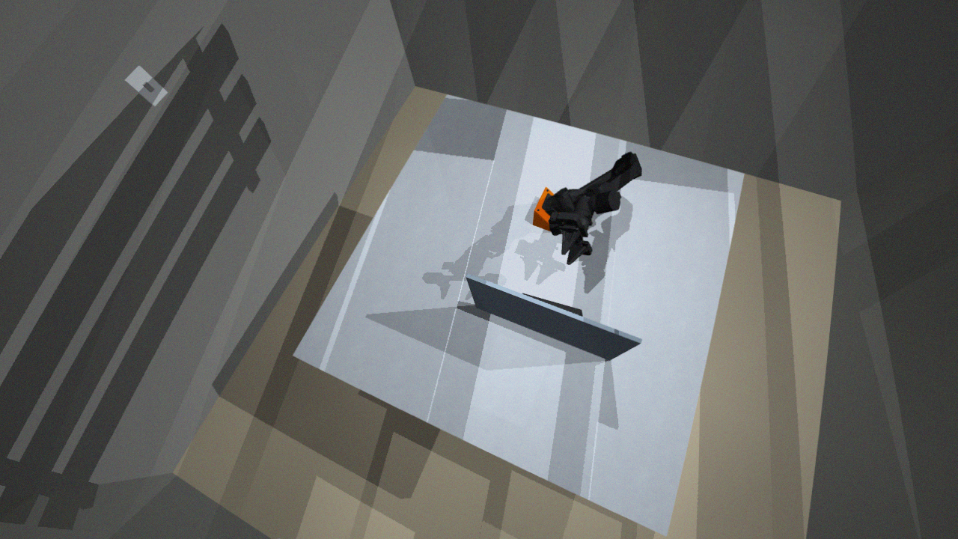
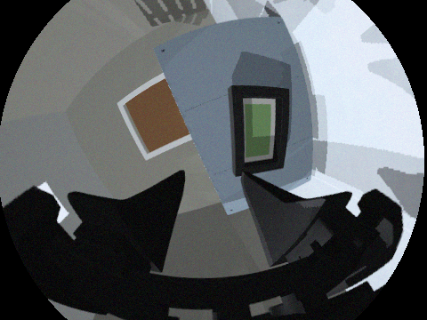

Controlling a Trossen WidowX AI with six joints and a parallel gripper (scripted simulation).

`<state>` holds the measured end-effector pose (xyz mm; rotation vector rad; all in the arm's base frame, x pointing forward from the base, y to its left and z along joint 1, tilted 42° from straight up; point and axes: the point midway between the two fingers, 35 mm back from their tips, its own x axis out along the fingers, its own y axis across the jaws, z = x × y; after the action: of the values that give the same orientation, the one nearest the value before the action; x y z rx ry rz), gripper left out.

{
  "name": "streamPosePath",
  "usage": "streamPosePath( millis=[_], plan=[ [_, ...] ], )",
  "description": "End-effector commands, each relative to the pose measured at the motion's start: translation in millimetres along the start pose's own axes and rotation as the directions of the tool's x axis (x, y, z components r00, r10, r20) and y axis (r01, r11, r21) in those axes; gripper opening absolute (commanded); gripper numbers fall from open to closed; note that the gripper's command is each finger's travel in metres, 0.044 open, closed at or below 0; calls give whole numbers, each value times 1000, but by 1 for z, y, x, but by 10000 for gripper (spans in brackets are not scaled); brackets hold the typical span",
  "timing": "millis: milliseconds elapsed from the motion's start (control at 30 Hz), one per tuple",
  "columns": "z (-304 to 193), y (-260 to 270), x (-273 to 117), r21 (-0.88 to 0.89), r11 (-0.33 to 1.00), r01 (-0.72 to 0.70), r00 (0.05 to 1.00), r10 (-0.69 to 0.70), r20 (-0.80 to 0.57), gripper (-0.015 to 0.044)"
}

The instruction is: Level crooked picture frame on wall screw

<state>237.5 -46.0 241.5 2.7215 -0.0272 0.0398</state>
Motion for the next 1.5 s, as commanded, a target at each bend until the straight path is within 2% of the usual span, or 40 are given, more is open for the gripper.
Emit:
streamPosePath(
  millis=[0, 1467],
  plan=[
    [0, -1, 0, 6, 1000, 5, 1000, -5, -1, 260],
    [1, -3, 1, -10, 1000, 0, 1000, 0, -1, 260]
  ],
)
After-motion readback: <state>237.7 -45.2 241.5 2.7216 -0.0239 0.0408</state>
